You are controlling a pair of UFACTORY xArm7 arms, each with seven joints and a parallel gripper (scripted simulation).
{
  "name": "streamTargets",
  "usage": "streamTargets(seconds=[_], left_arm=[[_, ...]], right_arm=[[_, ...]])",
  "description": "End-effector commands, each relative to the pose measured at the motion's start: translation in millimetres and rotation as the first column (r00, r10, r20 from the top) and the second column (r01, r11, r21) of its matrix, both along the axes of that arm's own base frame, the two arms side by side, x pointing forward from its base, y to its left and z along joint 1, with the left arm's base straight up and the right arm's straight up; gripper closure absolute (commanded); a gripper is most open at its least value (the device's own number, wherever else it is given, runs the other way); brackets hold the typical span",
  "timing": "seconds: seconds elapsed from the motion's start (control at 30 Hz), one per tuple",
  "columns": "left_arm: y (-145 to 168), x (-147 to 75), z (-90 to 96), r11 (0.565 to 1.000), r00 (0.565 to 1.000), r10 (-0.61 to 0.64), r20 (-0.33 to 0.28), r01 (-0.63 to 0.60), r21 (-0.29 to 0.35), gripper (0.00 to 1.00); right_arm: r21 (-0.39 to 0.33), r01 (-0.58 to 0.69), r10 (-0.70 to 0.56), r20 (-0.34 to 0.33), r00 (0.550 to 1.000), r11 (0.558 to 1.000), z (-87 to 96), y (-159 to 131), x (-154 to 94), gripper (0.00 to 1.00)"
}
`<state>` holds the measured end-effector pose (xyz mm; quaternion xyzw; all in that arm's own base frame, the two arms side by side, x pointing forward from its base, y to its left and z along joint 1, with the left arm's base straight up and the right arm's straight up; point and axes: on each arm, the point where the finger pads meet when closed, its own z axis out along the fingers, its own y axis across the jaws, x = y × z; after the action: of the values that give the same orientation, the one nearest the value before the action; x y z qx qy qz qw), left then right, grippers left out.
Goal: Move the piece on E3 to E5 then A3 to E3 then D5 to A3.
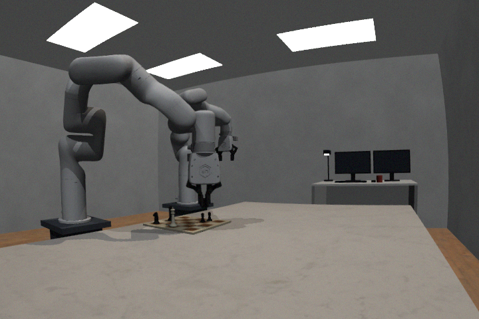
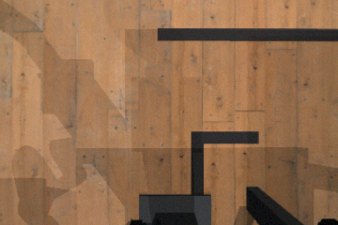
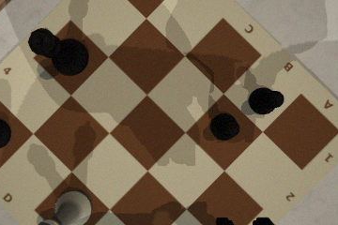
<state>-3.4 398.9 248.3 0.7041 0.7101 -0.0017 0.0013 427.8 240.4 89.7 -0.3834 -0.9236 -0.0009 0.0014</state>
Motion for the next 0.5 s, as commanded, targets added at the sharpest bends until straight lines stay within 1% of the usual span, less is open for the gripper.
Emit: streamTargets(seconds=[0.0,0.13,0.23,0.33,0.47], left_arm=[[1.1,0.1,1.6,1.0,1.0,0.0,0.001,0.0,0.004,0.0],[1.1,0.1,1.6,1.0,1.0,0.0,0.001,0.0,0.004,0.0],[1.1,0.1,1.6,1.0,1.0,0.0,0.001,0.0,0.004,0.0],[1.1,0.1,1.6,1.0,1.0,0.0,0.001,0.0,0.004,0.0],[1.1,0.1,1.6,1.0,1.0,0.0,0.001,0.0,0.004,0.0]], right_arm=[[-0.001,0.001,-0.001,0.005,1.0,1.0,-23.6,1.3,3.0,1.0],[-0.001,0.001,-0.001,0.005,1.0,1.0,-39.3,1.4,3.2,1.0],[-0.001,0.001,-0.001,0.005,1.0,1.0,-47.1,1.5,3.4,1.0],[-0.001,0.001,-0.001,0.005,1.0,1.0,-51.2,1.5,3.4,1.0],[-0.001,0.001,-0.001,0.005,1.0,1.0,-52.2,1.5,3.4,1.0]])
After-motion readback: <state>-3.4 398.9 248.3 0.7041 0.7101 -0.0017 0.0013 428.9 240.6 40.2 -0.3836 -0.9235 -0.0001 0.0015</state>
